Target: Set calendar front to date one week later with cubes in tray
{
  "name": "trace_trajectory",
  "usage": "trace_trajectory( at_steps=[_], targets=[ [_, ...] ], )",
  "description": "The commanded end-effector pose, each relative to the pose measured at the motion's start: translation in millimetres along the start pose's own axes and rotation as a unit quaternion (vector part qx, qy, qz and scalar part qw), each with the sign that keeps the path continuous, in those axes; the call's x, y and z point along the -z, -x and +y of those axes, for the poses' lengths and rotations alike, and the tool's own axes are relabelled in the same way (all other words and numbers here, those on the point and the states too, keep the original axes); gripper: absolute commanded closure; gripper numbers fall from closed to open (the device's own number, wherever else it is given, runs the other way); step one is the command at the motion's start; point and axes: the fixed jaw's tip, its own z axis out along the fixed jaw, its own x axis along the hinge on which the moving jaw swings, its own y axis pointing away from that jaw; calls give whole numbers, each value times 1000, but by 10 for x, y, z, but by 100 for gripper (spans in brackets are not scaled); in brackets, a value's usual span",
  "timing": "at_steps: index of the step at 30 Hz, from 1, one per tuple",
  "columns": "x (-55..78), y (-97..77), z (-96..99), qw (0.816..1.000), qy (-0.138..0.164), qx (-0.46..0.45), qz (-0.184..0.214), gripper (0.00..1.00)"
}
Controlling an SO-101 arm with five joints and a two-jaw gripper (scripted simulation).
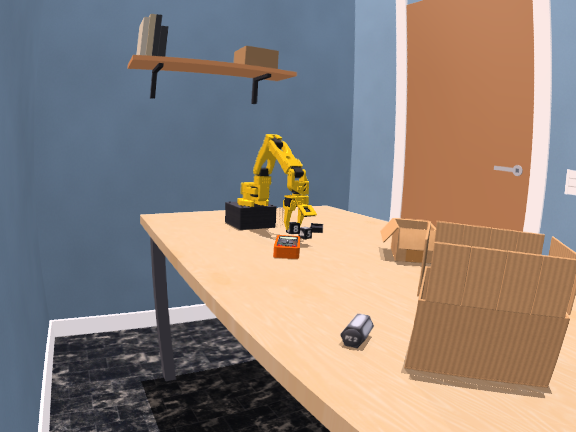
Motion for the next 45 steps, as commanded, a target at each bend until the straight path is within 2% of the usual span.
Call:
trace_trajectory(
  at_steps=[1,45],
  targets=[
    [-64,-53,16,1000,-1,0,11,100],
    [-208,-57,16,1000,-1,0,11,100]
  ],
)
